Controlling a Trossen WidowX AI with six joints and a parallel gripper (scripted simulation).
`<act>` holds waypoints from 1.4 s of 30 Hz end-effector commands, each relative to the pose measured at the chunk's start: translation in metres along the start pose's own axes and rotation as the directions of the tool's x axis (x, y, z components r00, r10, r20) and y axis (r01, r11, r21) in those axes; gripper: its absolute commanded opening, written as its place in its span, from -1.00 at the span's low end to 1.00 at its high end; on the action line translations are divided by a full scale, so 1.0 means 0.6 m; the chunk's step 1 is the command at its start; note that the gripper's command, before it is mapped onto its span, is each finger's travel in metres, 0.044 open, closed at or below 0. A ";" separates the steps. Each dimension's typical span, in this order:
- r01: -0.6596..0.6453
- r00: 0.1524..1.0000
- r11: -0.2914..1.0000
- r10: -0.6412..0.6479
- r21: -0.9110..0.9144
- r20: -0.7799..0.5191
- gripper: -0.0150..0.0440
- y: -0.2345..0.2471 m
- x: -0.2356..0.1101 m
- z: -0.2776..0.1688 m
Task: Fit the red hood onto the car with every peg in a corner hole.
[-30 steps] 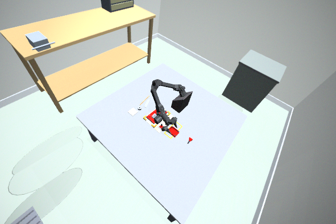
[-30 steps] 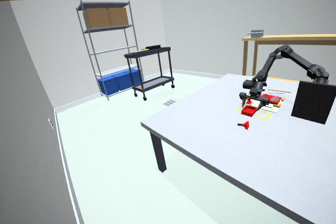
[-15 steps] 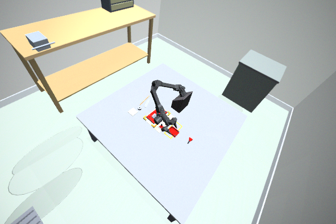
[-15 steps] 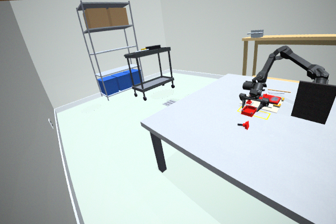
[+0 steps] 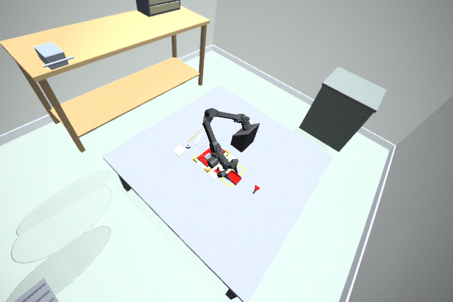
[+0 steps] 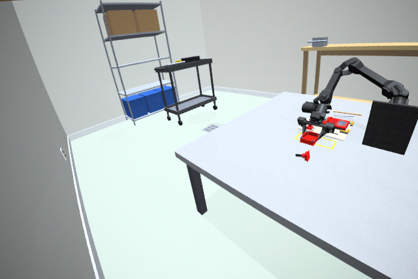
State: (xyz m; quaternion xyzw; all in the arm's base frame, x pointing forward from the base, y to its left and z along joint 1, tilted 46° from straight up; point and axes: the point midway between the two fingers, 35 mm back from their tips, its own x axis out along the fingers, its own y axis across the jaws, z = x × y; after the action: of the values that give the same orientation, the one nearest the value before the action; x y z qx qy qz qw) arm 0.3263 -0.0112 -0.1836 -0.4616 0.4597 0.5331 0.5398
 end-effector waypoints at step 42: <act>0.001 1.000 0.959 -0.002 0.284 0.003 -0.49 -0.008 -0.069 0.098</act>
State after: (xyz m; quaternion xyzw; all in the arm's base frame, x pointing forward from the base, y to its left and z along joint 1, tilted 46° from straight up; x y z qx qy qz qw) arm 0.3291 0.0406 -0.1339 -0.4050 0.5104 0.4846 0.5837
